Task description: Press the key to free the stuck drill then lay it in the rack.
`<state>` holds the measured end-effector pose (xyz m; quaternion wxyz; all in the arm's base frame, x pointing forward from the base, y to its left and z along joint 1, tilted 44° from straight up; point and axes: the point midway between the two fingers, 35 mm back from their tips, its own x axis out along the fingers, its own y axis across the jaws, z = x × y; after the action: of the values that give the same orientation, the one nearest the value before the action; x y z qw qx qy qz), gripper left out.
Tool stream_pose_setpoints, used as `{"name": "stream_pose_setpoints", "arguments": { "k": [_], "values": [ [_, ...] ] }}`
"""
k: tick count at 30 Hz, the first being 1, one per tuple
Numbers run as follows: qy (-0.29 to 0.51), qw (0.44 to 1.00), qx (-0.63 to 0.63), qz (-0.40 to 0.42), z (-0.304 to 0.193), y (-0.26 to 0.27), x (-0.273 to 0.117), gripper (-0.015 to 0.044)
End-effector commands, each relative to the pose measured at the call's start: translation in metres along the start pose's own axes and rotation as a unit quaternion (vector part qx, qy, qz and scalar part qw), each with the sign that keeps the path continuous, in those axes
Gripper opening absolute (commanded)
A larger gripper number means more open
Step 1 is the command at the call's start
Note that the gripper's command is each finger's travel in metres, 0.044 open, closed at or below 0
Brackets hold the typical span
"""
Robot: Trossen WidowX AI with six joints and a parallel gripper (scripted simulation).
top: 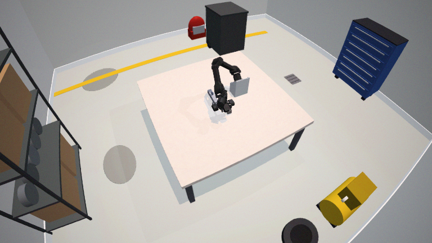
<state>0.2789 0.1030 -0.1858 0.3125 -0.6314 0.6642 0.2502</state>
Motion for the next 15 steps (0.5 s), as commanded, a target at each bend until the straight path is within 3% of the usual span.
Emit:
{"name": "stream_pose_setpoints", "arguments": {
  "k": [1,15],
  "values": [
    [-0.003,1.000,0.003,0.000,0.0000,-0.0015,-0.0030,0.0000],
    [-0.003,1.000,0.003,0.000,-0.0006,-0.0017,-0.0053,0.0000]
  ]
}}
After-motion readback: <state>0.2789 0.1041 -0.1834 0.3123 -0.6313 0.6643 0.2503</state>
